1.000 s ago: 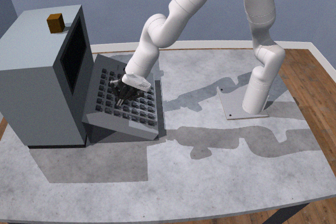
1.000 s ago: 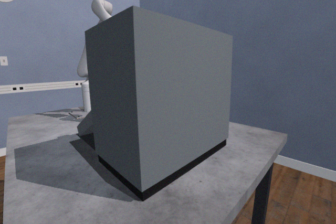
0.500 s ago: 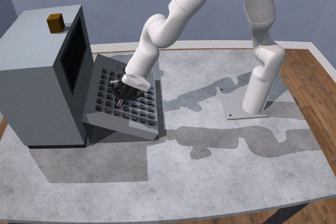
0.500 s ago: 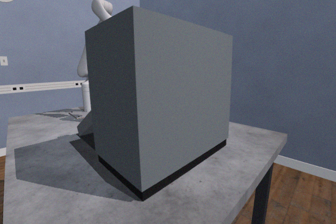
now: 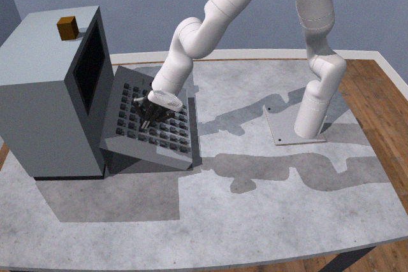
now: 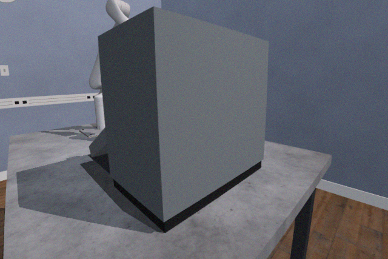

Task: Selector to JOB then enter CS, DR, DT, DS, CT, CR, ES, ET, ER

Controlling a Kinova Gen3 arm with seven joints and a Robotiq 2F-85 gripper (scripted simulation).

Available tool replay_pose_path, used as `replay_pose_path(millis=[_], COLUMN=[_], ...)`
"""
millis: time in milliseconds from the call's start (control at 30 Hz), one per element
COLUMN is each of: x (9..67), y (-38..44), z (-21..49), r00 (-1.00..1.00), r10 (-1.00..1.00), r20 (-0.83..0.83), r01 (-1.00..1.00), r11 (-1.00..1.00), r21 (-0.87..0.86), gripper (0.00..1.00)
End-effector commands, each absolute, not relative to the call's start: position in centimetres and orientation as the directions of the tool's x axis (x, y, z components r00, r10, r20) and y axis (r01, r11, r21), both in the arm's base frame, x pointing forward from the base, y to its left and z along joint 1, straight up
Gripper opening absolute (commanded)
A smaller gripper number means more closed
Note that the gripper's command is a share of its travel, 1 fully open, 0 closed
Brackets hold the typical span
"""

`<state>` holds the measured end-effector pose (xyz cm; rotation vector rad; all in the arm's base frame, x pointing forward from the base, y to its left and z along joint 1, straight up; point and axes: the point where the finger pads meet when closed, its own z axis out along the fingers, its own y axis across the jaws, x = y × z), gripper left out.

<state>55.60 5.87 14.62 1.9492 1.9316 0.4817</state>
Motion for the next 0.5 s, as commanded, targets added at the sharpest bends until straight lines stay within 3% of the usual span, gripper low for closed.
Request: replay_pose_path(millis=[0,467], x=[55.68,55.89], y=[5.88,5.88], z=[14.68,14.29], r00=[0.011,0.011], r10=[1.000,1.000], r20=[-0.006,-0.006], r01=[0.879,0.879], r11=[-0.006,-0.006], r21=[0.478,0.478], gripper=[0.10,0.10])
